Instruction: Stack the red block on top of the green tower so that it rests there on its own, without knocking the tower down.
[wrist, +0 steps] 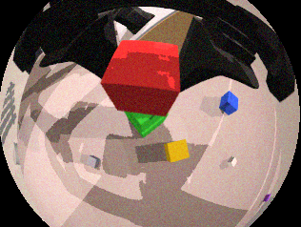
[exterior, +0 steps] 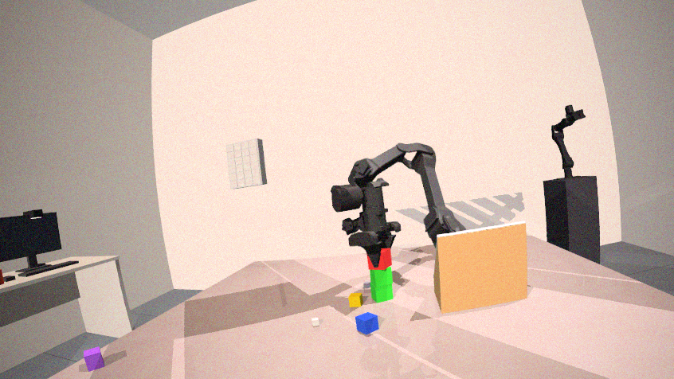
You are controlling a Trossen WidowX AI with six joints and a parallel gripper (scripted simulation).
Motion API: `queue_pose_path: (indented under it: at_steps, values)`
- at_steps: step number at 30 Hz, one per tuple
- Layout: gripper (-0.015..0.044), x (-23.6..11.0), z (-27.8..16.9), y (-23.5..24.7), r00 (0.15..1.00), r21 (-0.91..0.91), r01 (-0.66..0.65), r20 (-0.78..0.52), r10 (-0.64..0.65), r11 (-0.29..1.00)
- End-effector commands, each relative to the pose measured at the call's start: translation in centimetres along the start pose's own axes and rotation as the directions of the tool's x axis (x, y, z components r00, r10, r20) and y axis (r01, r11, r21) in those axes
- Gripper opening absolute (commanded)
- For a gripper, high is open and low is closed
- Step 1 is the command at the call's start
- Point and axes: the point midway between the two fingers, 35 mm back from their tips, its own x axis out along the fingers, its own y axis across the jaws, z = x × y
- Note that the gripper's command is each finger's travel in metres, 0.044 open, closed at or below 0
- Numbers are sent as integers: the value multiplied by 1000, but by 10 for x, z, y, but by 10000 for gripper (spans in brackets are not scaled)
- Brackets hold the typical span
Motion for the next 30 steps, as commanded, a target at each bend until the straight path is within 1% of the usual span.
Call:
queue_pose_path:
  at_steps: [1, 7, 24, 30]
  values:
    - [0, 0, 0, 0, 1000, -4, 0, 4, 0, 1000]
    - [0, -2, 1, 0, 1000, -4, 0, 4, 0, 1000]
    - [440, 0, 0, 0, 1000, 0, 0, 0, 0, 1000]
    - [440, 0, 0, 0, 1000, 0, 0, 0, 0, 1000]
